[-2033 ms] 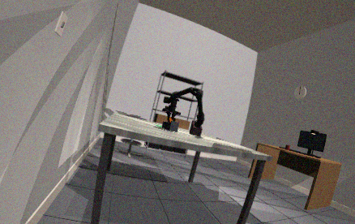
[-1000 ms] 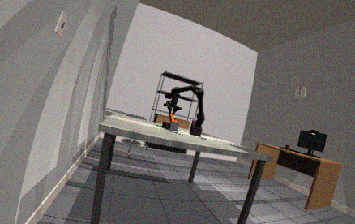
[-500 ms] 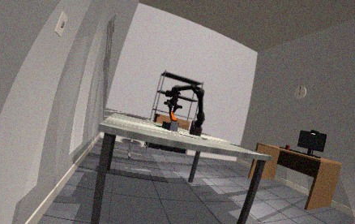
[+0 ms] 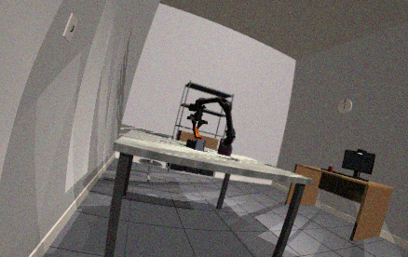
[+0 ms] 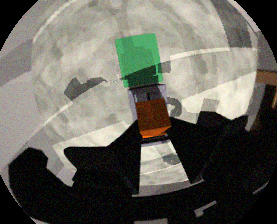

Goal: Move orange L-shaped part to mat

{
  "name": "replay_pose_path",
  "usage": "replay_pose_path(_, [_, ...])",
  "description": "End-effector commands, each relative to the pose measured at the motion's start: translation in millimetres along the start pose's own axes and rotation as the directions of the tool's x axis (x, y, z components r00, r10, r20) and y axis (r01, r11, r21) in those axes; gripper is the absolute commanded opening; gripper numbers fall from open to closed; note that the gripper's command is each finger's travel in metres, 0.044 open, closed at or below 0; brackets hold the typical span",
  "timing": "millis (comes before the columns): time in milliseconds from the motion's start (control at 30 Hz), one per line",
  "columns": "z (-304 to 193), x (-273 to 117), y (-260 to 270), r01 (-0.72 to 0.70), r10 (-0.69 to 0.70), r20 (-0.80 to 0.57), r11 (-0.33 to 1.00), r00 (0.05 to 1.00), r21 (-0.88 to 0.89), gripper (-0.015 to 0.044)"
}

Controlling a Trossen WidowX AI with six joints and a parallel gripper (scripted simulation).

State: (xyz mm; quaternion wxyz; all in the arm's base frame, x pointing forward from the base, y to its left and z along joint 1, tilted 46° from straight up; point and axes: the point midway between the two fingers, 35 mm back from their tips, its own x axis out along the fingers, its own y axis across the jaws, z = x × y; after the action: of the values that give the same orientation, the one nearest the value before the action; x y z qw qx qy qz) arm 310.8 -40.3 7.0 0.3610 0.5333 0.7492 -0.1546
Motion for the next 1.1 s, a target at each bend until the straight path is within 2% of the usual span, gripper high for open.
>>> replay_pose_path(0, [19.0,-0.9,-1.1,-0.002,0.002,0.008,1.0,1.0,-0.005,0.0])
replay_pose_path(633, [99.0,-2.9,-7.8,-0.002,0.002,0.014,1.0,1.0,-0.006,0.0])
replay_pose_path(1067, [133.9,-3.8,-10.8,-0.002,0.002,0.017,1.0,1.0,-0.007,0.0])
